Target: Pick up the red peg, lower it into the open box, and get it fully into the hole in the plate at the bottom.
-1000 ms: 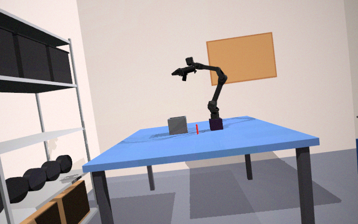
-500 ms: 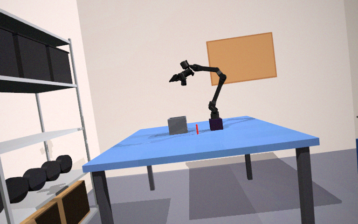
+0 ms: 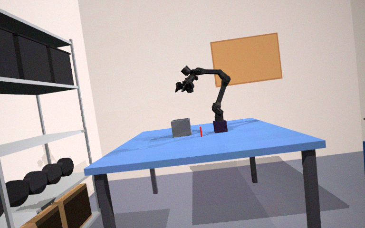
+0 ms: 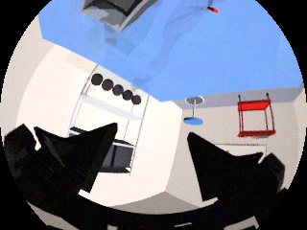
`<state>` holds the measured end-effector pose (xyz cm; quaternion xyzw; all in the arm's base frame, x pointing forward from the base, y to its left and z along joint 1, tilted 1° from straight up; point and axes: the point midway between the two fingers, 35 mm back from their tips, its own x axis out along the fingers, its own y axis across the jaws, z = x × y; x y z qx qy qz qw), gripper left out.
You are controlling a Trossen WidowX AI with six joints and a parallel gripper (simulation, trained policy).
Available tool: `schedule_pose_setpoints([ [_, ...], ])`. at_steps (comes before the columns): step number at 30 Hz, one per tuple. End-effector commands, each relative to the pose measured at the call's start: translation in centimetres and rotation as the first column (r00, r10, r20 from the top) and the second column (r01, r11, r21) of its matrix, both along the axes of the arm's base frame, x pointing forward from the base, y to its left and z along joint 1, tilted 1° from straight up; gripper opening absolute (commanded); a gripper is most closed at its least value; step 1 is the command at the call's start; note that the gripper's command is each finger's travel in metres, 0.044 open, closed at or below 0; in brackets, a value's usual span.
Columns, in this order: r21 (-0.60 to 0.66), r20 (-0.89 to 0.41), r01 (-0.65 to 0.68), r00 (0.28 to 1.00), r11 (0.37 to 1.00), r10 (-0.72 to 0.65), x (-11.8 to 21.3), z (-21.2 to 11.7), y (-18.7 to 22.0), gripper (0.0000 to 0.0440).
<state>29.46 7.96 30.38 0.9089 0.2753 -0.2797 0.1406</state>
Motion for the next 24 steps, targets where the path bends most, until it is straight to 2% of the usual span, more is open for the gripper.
schedule_pose_setpoints([
  [1,-0.066,-0.076,-0.095,0.993,0.993,0.090,-1.0,-2.7,1.9,0.0406],
  [11,-0.197,-0.238,-0.325,0.931,0.925,0.277,-4.2,-7.9,4.9,0.0401],
  [24,-0.308,-0.458,-0.579,0.786,0.755,0.416,-8.2,-13.7,6.0,0.0421],
])
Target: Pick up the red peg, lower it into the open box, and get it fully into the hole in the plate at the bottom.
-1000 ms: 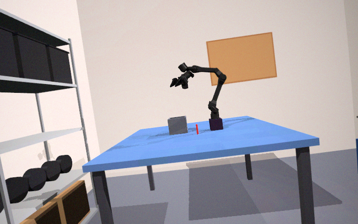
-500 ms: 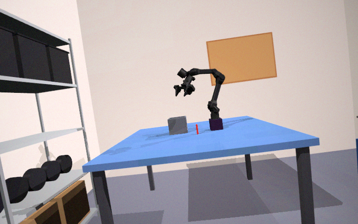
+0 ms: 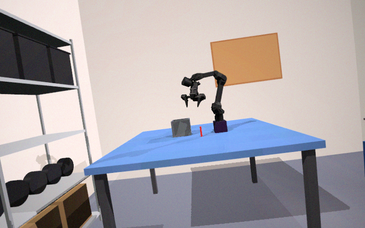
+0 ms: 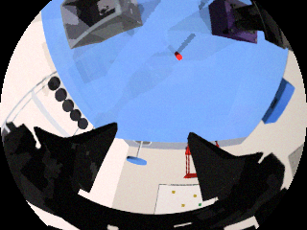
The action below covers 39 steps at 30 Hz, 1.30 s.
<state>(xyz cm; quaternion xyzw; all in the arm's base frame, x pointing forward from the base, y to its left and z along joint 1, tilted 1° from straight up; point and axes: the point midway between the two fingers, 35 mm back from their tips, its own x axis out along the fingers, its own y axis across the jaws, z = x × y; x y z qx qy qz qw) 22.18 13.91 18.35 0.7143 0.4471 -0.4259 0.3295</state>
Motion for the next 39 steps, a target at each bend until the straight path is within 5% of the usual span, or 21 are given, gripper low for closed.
schedule_pose_setpoints([
  [1,-0.080,-0.063,-0.083,0.995,0.993,0.078,-1.2,-2.1,0.0,0.0424],
  [23,-0.298,-0.306,-0.424,0.891,0.855,0.335,-4.8,-10.0,-2.1,0.0439],
  [39,-0.365,-0.376,-0.553,0.824,0.749,0.425,-5.1,-15.0,-3.4,0.0427],
])
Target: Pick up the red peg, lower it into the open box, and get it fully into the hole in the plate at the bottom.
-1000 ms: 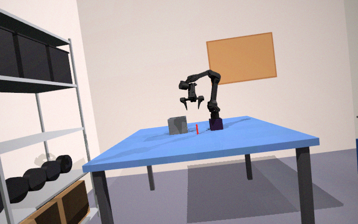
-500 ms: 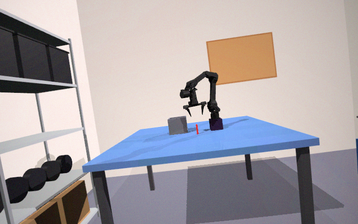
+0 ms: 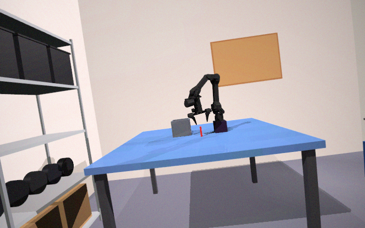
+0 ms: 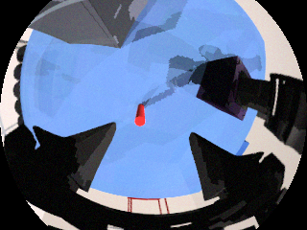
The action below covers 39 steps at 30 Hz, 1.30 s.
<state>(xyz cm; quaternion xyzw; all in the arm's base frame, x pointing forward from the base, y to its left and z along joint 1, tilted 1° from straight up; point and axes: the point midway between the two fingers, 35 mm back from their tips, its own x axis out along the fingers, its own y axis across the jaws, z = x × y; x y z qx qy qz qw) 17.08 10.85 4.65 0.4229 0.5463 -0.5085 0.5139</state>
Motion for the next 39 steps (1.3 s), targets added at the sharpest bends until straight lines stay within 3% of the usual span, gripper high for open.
schedule_pose_setpoints([
  [1,-0.029,-0.004,-0.033,0.999,0.999,0.032,0.0,-1.6,-0.4,0.0426],
  [17,-0.074,0.029,-0.042,0.999,0.996,0.044,0.1,-6.3,-1.3,0.0386],
  [33,-0.033,0.053,-0.115,0.992,0.993,0.117,1.5,-8.9,0.4,0.0004],
  [39,-0.017,0.085,-0.125,0.988,0.992,0.126,2.3,-8.3,0.8,0.0000],
])
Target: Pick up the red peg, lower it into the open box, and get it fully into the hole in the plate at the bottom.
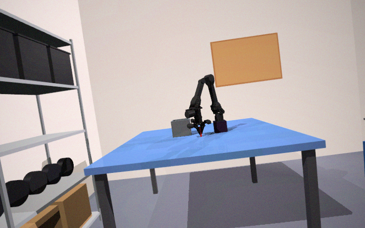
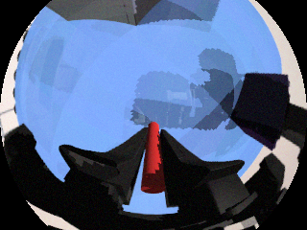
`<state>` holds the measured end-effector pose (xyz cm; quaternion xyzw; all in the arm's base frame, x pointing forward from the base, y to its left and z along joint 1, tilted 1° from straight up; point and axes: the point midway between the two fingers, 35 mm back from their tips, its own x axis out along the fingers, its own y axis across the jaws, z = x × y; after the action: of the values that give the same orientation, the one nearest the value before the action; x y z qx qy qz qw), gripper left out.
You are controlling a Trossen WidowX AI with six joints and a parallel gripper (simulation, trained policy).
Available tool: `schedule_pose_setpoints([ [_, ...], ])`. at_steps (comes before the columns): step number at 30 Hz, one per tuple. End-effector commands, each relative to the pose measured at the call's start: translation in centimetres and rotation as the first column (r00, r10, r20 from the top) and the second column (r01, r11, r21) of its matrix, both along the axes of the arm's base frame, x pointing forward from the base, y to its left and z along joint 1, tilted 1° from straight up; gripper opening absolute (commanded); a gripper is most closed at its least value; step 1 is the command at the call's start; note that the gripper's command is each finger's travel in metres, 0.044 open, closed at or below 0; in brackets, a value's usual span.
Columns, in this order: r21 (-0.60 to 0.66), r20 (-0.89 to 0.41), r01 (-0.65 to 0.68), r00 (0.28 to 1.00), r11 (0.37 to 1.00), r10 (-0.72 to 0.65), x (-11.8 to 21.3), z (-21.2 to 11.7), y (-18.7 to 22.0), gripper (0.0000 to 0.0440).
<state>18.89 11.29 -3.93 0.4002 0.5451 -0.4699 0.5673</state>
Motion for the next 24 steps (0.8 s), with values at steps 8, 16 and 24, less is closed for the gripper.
schedule_pose_setpoints([
  [8,0.044,0.070,-0.003,0.998,0.999,0.000,1.8,2.0,0.8,0.0000],
  [16,0.081,0.137,0.006,0.990,0.997,-0.017,3.3,4.3,1.1,0.0000],
  [24,0.117,0.216,-0.001,0.976,0.993,-0.025,5.4,7.3,1.3,0.0000],
])
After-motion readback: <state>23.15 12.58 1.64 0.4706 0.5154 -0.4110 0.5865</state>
